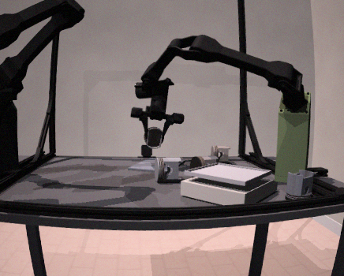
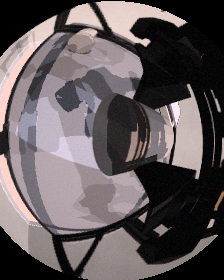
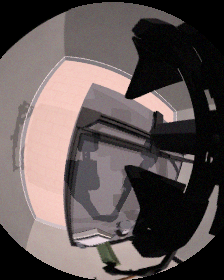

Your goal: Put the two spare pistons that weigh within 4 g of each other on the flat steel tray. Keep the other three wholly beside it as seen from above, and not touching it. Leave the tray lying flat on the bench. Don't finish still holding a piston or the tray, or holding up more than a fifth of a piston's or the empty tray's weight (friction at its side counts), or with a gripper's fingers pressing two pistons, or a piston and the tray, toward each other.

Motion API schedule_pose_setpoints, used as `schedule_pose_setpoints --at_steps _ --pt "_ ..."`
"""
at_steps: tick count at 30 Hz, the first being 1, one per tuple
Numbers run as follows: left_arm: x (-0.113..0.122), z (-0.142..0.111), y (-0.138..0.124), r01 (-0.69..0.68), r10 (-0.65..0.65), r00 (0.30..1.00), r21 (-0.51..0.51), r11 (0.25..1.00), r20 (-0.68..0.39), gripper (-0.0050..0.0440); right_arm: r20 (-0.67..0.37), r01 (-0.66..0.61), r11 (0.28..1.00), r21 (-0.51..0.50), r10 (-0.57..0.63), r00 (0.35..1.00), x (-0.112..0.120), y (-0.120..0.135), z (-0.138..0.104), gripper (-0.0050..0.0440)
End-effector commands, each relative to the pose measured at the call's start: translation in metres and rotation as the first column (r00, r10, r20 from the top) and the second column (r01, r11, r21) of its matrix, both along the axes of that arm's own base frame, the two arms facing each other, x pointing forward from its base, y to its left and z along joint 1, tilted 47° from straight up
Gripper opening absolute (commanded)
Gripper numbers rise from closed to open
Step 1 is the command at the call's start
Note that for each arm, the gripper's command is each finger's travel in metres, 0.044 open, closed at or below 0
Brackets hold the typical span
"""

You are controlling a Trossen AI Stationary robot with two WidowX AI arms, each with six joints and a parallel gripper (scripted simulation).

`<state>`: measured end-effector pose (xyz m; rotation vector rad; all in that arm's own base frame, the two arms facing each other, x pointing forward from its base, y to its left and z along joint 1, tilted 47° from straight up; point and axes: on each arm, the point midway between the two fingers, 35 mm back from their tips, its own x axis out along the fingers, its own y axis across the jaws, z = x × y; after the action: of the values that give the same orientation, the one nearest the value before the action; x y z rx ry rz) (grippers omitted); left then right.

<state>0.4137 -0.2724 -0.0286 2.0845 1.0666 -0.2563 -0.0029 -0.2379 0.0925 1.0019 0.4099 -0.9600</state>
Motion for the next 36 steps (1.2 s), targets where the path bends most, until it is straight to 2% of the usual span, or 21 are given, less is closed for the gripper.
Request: schedule_pose_setpoints --at_steps 1,36 --pt "0.0 0.001 -0.003 0.013 -0.013 1.0 0.001 1.0 0.005 0.0158 0.003 -0.002 1.0 -0.001 0.002 1.0 0.001 0.0 0.0 0.044" --pt "0.031 -0.03 0.026 0.013 -0.013 1.0 0.001 1.0 0.005 0.0158 0.003 -0.002 1.0 -0.001 0.002 1.0 0.001 0.0 0.0 0.044"
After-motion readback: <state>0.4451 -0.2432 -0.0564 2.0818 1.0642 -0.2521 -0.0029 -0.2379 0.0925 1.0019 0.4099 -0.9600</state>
